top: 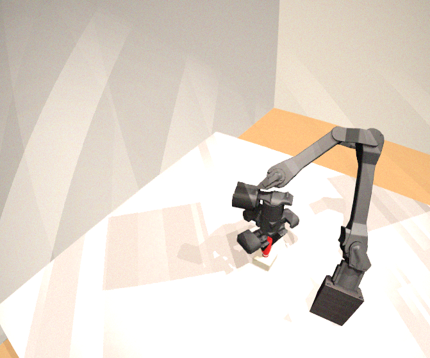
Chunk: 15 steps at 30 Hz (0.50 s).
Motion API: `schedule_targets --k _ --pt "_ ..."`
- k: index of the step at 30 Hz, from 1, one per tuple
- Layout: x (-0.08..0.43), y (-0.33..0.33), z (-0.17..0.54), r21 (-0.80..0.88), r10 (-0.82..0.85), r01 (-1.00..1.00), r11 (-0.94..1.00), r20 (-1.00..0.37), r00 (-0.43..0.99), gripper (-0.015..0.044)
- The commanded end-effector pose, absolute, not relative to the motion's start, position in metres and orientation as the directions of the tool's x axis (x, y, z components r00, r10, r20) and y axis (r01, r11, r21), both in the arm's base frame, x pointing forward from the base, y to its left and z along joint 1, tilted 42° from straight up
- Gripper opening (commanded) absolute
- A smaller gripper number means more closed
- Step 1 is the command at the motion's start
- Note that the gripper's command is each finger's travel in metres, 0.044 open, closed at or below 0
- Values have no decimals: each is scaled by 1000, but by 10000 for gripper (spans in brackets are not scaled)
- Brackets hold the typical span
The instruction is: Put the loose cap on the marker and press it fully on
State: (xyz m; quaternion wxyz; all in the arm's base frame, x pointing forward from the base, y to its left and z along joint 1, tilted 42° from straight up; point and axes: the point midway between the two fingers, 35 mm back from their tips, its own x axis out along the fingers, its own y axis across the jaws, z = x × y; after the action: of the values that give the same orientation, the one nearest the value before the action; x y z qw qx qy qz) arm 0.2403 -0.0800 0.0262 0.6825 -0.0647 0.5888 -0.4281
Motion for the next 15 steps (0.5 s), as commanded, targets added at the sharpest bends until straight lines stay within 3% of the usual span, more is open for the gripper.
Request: schedule_targets --k 1,14,15 --pt "238 -86 20 -598 -665 504 623 -744 -60 0" --pt "238 -88 19 -598 -665 504 623 -744 -60 0" --pt "238 -87 19 -595 -663 507 623 -746 -61 26"
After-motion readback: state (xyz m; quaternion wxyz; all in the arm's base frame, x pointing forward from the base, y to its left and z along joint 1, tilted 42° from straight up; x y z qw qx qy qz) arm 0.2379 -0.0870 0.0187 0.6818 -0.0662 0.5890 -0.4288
